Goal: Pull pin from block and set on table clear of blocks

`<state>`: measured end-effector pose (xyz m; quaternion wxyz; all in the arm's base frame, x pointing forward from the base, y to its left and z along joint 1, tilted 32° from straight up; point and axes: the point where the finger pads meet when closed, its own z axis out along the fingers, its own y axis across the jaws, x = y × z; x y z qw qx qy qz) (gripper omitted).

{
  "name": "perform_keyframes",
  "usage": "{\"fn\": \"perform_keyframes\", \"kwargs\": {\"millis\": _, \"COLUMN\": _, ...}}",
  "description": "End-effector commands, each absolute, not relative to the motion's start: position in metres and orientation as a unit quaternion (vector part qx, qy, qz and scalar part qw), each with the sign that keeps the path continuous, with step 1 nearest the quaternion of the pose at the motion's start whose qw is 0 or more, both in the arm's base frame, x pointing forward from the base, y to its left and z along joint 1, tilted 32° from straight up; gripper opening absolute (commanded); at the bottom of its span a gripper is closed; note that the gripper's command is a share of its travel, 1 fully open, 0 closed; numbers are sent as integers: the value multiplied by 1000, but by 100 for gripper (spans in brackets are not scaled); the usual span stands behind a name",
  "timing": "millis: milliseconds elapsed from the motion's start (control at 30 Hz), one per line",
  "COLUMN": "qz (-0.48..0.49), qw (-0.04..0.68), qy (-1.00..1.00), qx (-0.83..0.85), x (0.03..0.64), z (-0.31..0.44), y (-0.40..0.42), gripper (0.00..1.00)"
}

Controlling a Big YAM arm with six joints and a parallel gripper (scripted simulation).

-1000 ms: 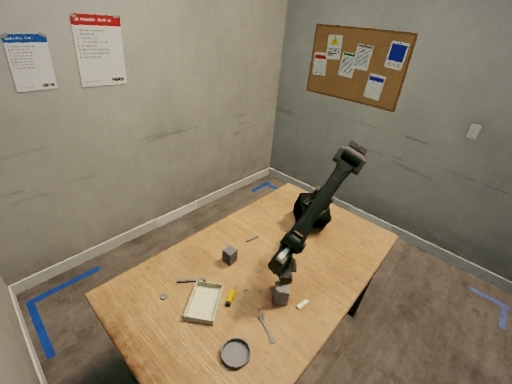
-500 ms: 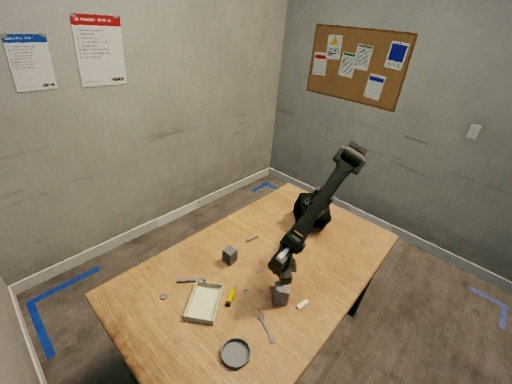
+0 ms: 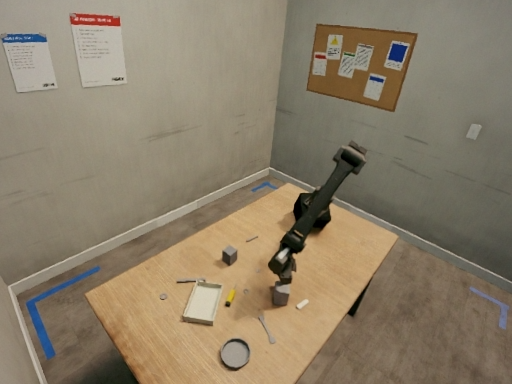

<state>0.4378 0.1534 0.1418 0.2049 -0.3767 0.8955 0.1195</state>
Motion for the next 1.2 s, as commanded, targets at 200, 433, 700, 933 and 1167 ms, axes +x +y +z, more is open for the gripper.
{"fn": "perform_keyframes", "kwargs": {"millis": 200, "qz": 115, "qw": 193, "qy": 902, "qx": -370, "x": 427, "z": 141, "y": 139, "gripper": 0}}
{"fn": "perform_keyframes", "kwargs": {"millis": 433, "qz": 116, "qw": 198, "qy": 900, "qx": -370, "x": 426, "z": 141, "y": 138, "gripper": 0}}
{"fn": "perform_keyframes", "kwargs": {"millis": 700, "qz": 121, "qw": 214, "qy": 896, "qx": -371, "x": 425, "z": 142, "y": 135, "gripper": 0}}
{"fn": "perform_keyframes", "kwargs": {"millis": 933, "qz": 121, "qw": 214, "qy": 896, "qx": -371, "x": 425, "z": 142, "y": 135, "gripper": 0}}
{"fn": "perform_keyframes", "kwargs": {"millis": 1167, "qz": 125, "qw": 231, "qy": 889, "qx": -375, "x": 426, "z": 146, "y": 134, "gripper": 0}}
